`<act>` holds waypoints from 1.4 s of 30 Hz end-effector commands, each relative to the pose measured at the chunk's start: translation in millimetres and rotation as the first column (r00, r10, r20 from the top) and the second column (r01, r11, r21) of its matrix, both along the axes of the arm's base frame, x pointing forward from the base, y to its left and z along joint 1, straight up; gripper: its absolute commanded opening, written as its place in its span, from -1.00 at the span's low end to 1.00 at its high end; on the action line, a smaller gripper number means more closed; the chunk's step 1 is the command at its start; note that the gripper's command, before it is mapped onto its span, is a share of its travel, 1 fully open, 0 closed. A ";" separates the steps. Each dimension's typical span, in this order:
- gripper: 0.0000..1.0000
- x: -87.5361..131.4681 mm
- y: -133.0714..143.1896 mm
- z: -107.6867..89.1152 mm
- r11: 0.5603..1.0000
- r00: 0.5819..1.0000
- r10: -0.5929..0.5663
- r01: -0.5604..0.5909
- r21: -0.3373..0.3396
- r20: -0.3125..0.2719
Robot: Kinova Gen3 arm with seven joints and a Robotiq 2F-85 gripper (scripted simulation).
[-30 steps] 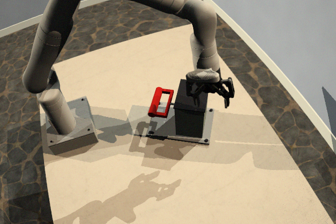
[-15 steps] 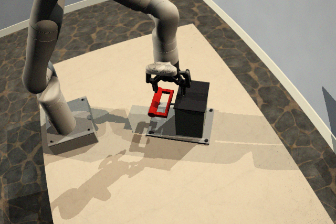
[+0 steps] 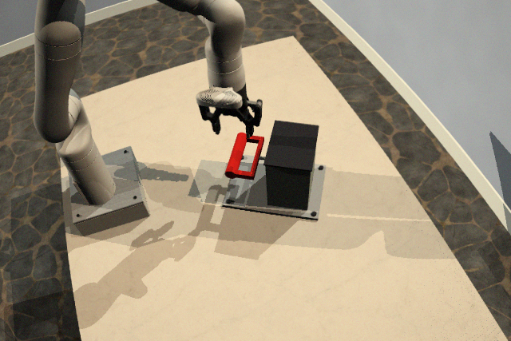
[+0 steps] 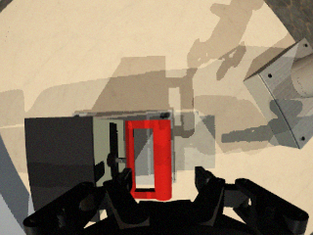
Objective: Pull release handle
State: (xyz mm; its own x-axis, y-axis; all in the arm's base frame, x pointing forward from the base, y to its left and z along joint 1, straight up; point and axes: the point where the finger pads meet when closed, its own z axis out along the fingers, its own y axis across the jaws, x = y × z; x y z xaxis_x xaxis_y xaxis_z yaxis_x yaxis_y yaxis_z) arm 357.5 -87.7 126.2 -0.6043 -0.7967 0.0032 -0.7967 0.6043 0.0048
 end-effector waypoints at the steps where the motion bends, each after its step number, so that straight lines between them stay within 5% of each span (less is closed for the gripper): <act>1: -1.00 0.6 -0.4 1.2 1.000 1.000 0.000 0.000 -0.001 0.003; 39: -1.00 0.6 -0.4 1.2 1.000 1.000 0.000 0.000 -0.001 0.003; 40: 0.10 0.6 -0.4 1.2 1.000 1.000 0.000 0.000 -0.001 0.003; 42: 0.10 0.6 -0.4 1.2 1.000 1.000 0.000 0.000 -0.001 0.003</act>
